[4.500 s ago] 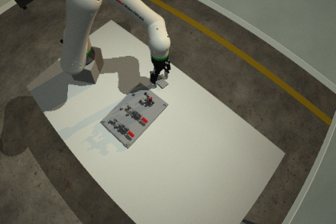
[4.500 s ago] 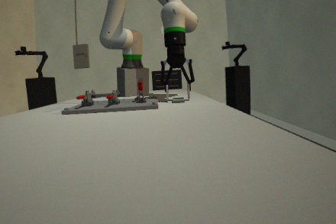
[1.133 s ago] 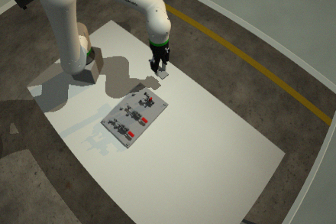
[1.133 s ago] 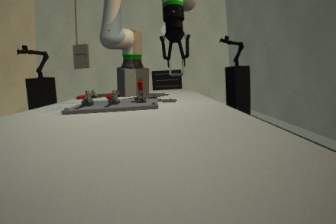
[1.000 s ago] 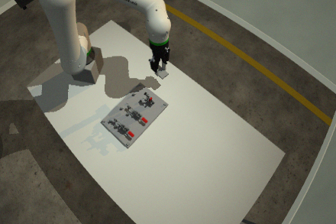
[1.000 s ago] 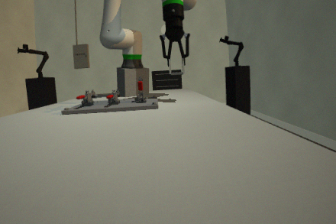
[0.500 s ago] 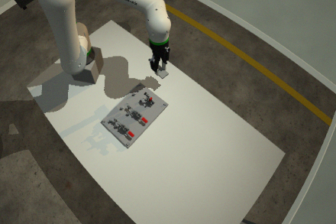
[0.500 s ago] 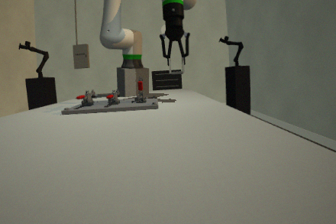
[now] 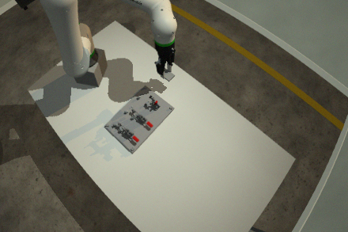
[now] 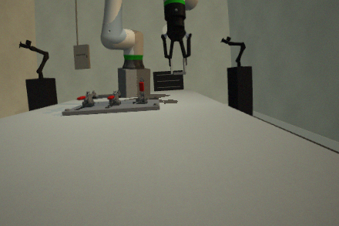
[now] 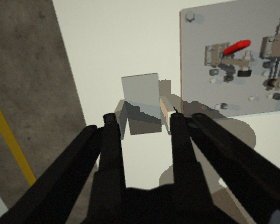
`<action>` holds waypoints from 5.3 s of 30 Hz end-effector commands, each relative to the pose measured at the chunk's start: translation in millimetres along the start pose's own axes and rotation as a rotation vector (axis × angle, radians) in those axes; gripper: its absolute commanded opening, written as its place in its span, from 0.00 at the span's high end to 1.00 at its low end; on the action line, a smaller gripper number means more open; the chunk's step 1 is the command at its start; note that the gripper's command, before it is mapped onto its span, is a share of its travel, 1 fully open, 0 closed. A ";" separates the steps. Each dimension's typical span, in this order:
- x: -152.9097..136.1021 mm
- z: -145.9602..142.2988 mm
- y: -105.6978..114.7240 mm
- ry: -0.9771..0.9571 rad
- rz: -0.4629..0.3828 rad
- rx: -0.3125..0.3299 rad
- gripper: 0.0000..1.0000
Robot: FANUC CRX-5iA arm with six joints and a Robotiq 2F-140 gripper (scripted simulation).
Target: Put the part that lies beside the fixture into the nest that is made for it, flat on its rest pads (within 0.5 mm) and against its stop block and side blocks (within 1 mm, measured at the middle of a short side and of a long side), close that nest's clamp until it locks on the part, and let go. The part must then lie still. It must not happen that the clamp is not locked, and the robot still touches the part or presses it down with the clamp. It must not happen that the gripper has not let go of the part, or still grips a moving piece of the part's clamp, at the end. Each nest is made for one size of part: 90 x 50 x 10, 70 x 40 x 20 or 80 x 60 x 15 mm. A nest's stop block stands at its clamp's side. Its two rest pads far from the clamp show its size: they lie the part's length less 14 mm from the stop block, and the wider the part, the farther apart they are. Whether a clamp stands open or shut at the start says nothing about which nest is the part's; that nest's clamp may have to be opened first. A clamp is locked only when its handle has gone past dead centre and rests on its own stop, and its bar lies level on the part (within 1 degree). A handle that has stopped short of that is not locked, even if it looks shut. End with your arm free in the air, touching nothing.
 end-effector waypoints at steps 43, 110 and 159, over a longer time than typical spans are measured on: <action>-29.4 -2.7 -22.4 0.014 -0.001 0.002 1.00; -39.9 27.0 -30.6 0.014 -0.001 0.002 1.00; -49.3 148.8 -38.8 0.014 -0.001 0.002 1.00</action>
Point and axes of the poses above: the point where the finger pads meet when closed, its own y axis back along the fingers, its own z axis across the jaws, x = y × z, the point moved 7 cm from there along y, back along the fingers, and after that the axes turned 6 degrees about y, right-handed, at the moved point
